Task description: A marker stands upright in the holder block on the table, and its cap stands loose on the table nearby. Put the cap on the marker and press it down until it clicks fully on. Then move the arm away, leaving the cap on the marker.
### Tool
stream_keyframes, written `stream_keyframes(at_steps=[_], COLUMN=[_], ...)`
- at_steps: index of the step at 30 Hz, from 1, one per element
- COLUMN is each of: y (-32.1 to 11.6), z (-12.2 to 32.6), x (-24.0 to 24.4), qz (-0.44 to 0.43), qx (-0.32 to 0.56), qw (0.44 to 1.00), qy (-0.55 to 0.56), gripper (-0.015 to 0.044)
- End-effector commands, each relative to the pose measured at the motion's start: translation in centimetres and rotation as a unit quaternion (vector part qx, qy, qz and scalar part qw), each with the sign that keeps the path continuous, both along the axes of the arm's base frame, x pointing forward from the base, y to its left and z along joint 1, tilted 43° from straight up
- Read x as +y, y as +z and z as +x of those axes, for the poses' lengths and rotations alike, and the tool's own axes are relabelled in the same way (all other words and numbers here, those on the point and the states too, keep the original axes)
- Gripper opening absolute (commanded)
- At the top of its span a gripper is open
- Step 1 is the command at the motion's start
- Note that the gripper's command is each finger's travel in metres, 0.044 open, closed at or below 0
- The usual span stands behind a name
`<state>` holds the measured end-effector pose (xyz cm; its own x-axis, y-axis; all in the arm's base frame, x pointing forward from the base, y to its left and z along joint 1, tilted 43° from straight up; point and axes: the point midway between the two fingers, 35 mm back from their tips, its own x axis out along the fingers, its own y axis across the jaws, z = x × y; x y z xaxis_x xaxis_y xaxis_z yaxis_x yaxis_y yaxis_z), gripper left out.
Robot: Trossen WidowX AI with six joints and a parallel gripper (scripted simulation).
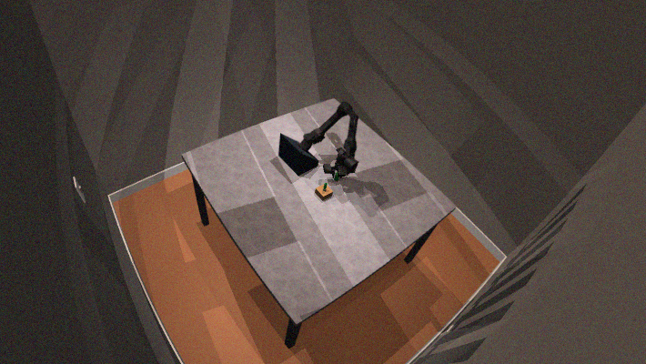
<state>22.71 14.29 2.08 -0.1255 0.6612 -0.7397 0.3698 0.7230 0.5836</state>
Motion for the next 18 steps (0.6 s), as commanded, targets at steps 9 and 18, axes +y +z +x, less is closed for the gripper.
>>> stream_keyframes(at_steps=[9, 18], y=[-0.1, 1.0], z=[-0.1, 0.3], x=[0.1, -1.0], qz=[0.001, 0.000], qx=[0.002, 0.001], qw=[1.000, 1.000], qy=[-0.002, -0.002], gripper=[0.0082, 0.0000])
